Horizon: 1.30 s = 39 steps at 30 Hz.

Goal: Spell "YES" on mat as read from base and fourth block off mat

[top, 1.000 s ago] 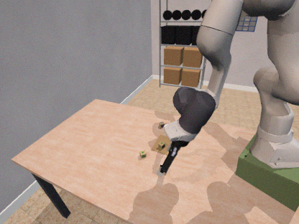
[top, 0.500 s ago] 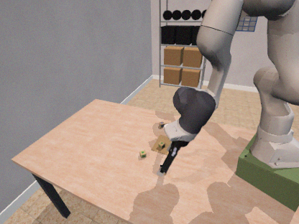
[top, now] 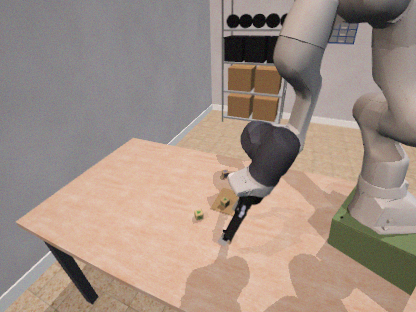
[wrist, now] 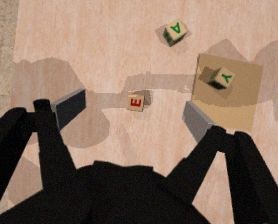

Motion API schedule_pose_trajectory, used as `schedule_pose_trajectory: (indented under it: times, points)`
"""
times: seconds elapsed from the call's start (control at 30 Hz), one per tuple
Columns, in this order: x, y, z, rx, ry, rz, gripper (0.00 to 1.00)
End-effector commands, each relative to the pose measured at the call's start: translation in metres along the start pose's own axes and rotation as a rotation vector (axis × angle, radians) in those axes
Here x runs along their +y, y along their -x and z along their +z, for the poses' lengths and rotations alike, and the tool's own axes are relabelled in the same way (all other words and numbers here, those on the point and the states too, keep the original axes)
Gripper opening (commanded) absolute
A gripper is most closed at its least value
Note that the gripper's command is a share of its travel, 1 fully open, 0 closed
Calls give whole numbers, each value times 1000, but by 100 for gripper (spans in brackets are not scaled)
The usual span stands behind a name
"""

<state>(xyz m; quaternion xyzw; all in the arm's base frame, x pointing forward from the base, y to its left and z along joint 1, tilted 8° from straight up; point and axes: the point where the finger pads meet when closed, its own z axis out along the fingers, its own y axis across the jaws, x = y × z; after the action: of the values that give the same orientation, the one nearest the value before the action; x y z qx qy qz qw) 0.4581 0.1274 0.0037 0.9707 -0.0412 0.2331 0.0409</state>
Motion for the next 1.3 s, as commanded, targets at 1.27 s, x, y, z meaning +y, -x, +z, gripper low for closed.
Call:
schedule_pose_trajectory:
  times: [1.27]
  points:
    - [217, -284, -137, 31, 552, 583, 100]
